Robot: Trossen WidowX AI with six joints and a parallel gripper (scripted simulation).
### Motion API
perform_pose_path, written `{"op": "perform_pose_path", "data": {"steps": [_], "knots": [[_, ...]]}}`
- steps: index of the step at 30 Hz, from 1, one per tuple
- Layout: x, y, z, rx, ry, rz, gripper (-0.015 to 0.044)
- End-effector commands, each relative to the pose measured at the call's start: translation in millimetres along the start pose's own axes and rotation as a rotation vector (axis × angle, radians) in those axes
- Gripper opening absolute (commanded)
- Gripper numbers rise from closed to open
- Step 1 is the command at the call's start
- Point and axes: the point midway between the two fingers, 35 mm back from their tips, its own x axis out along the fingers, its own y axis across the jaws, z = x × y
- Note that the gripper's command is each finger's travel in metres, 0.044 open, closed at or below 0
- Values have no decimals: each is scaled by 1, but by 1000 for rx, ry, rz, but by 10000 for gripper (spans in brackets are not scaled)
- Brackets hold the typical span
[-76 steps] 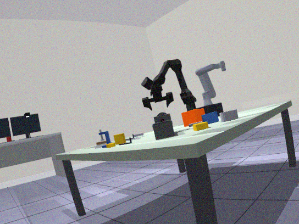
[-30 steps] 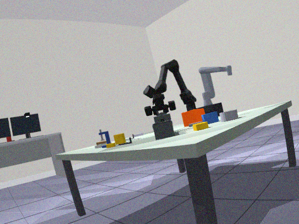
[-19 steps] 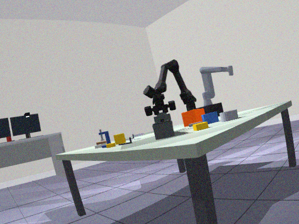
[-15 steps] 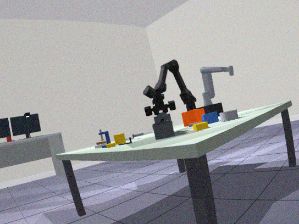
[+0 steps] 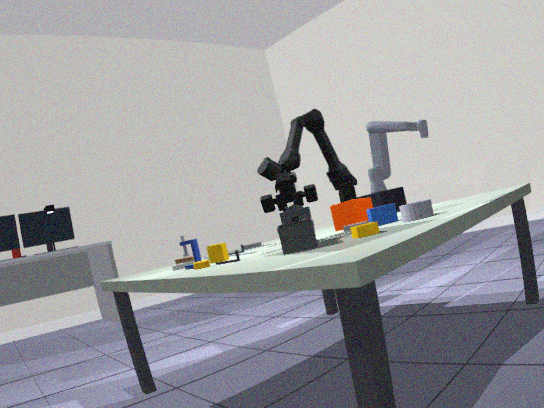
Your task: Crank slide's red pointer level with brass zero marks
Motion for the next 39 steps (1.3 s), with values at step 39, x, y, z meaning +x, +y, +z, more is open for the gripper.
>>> {"op": "perform_pose_path", "data": {"steps": [39], "knots": [[30, -16, -31, 2, 3, -17, 0]]}}
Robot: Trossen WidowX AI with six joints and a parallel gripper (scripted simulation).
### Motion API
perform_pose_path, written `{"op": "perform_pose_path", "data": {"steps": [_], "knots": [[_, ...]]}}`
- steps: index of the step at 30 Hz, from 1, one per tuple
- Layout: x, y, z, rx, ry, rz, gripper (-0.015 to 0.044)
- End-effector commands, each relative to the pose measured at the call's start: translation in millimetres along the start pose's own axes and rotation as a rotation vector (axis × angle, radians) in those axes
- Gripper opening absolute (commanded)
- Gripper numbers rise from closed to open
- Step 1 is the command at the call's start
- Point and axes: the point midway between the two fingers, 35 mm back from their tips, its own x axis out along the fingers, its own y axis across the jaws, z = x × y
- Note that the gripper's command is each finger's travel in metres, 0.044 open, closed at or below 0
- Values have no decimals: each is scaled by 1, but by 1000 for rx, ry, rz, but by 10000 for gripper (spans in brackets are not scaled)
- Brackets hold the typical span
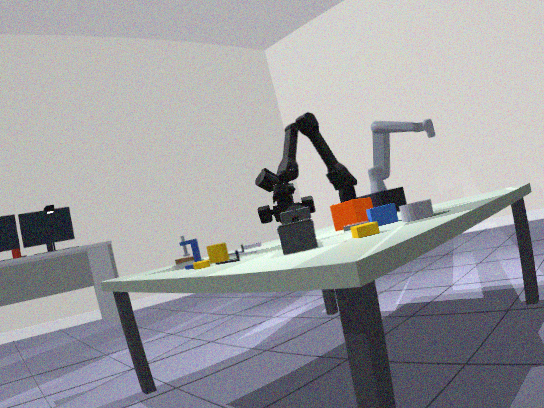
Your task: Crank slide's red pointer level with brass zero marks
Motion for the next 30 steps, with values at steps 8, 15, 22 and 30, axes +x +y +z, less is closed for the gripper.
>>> {"op": "perform_pose_path", "data": {"steps": [8, 15, 22, 30], "knots": [[9, 4, -9, 5, 14, 1, 0], [9, 5, -9, 5, 14, 1, 0], [9, 5, -9, 5, 14, 1, 0], [9, 5, -9, 5, 14, 1, 0]]}}
